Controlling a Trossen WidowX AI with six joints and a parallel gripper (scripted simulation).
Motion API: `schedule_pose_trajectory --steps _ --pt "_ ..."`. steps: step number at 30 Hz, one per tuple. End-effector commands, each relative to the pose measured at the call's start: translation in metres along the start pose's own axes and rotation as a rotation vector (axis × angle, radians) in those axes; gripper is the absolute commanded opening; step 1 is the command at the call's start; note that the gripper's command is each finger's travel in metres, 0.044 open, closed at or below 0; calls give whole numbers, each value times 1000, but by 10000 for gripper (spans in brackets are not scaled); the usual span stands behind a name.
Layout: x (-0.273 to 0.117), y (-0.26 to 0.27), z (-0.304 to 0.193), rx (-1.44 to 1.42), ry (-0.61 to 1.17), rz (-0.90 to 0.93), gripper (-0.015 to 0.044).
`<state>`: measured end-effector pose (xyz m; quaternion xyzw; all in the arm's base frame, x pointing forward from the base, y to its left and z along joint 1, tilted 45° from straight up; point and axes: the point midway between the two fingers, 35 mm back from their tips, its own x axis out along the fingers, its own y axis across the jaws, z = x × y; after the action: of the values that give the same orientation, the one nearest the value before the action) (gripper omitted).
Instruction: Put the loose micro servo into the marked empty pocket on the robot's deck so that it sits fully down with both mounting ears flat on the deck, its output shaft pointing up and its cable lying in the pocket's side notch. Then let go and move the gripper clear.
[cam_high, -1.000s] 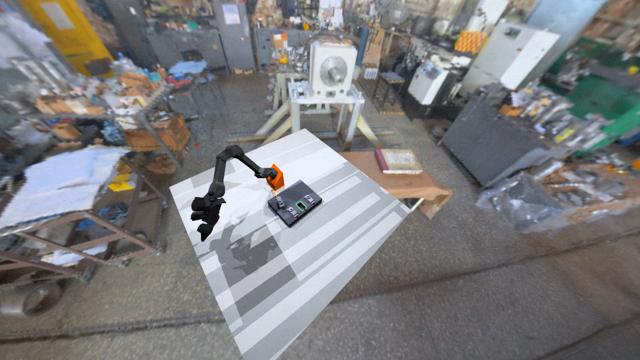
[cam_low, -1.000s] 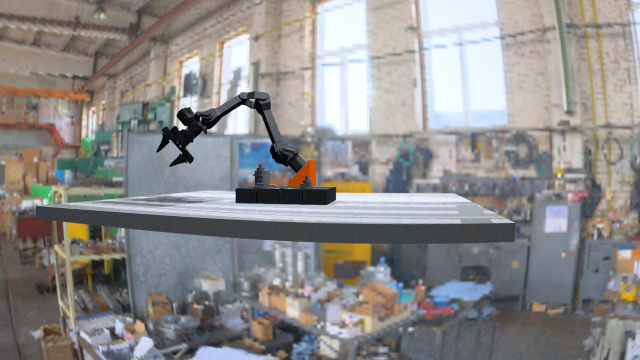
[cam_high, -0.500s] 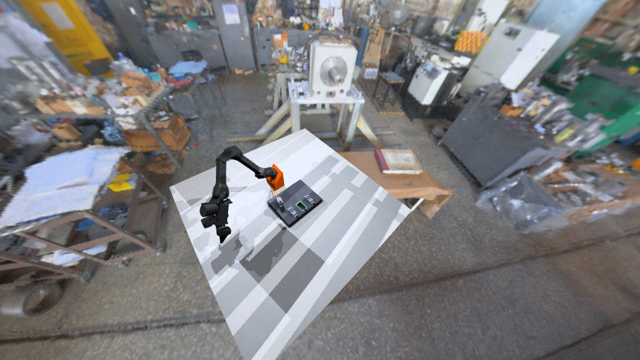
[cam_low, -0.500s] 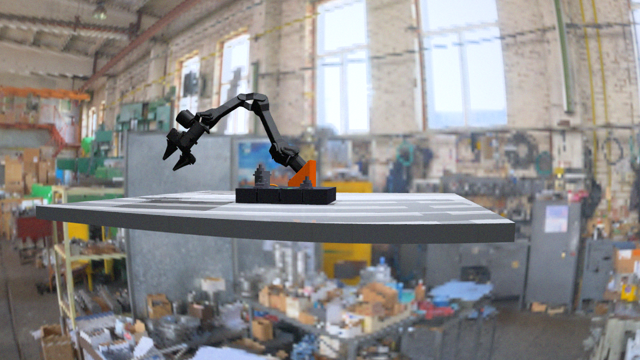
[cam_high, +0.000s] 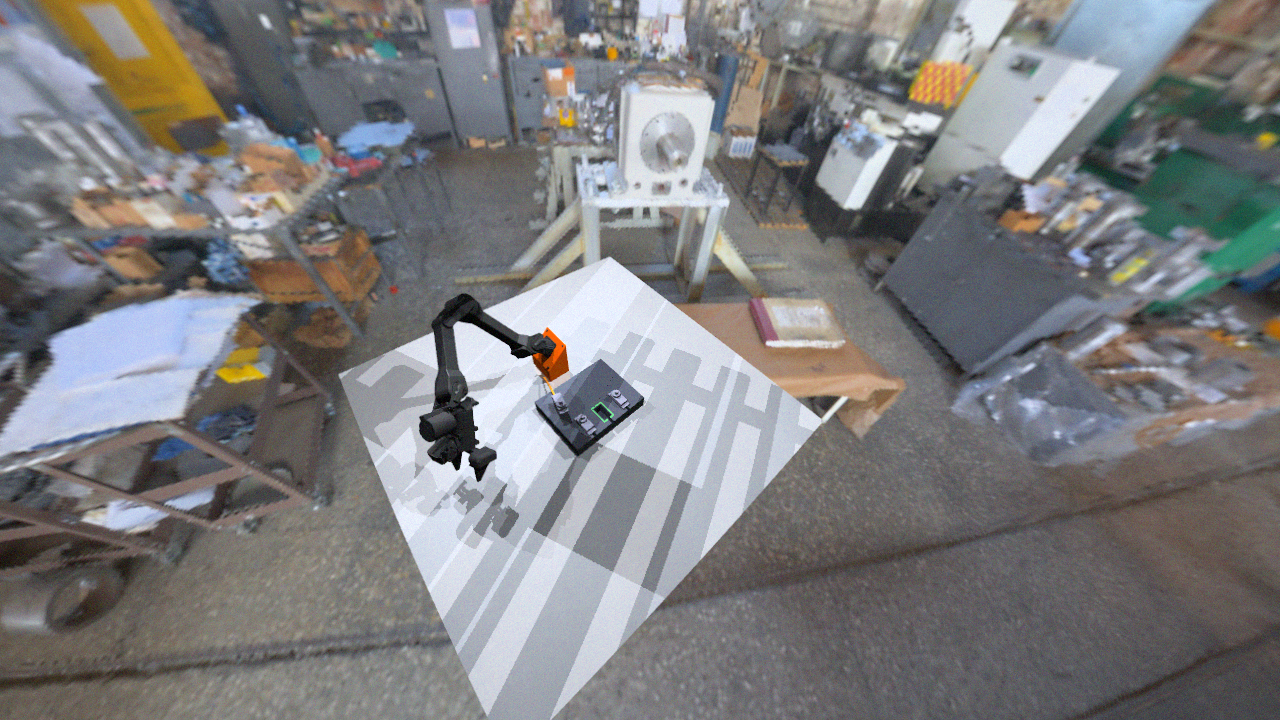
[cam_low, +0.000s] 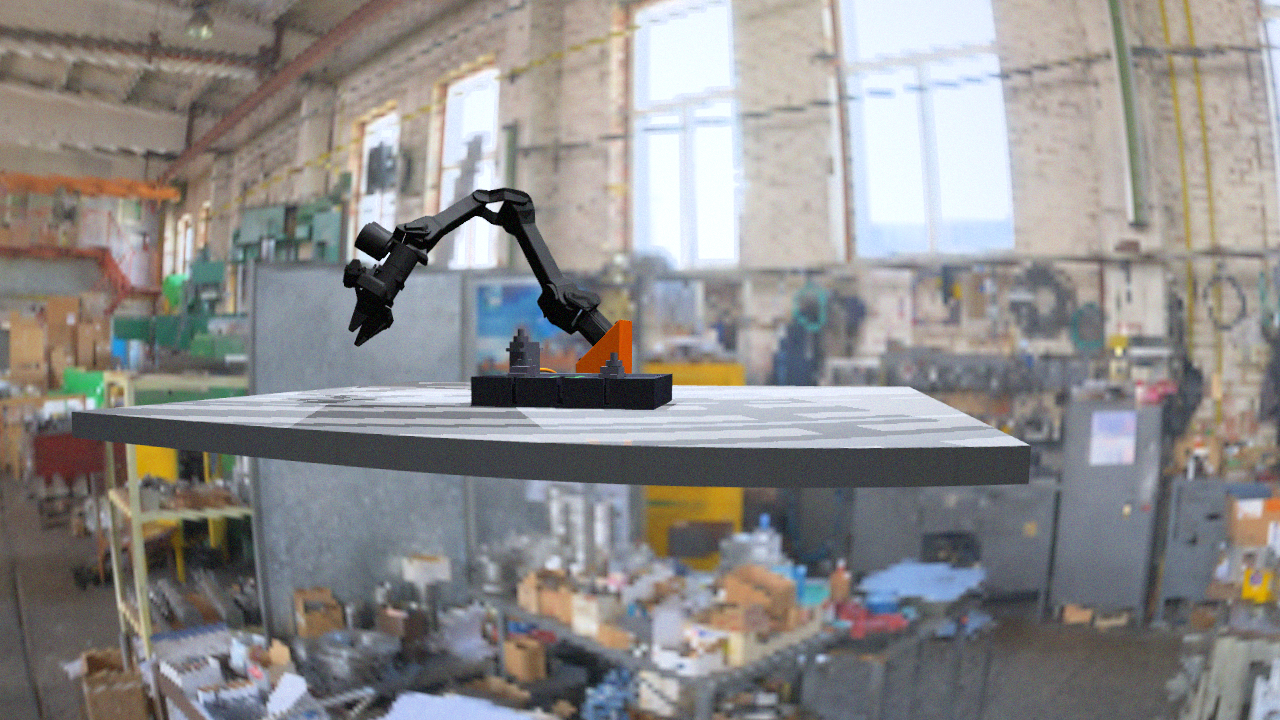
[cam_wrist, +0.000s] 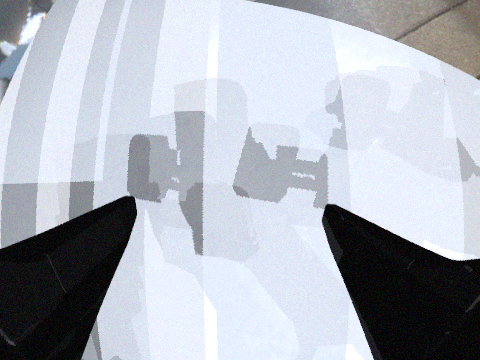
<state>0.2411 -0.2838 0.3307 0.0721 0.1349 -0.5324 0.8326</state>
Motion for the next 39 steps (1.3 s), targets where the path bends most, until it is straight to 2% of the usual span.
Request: schedule_pose_trajectory --steps 1,39 --pt "2 10 -19 -121 58 13 440" --pt "-32 88 -137 -1256 328 324 440"
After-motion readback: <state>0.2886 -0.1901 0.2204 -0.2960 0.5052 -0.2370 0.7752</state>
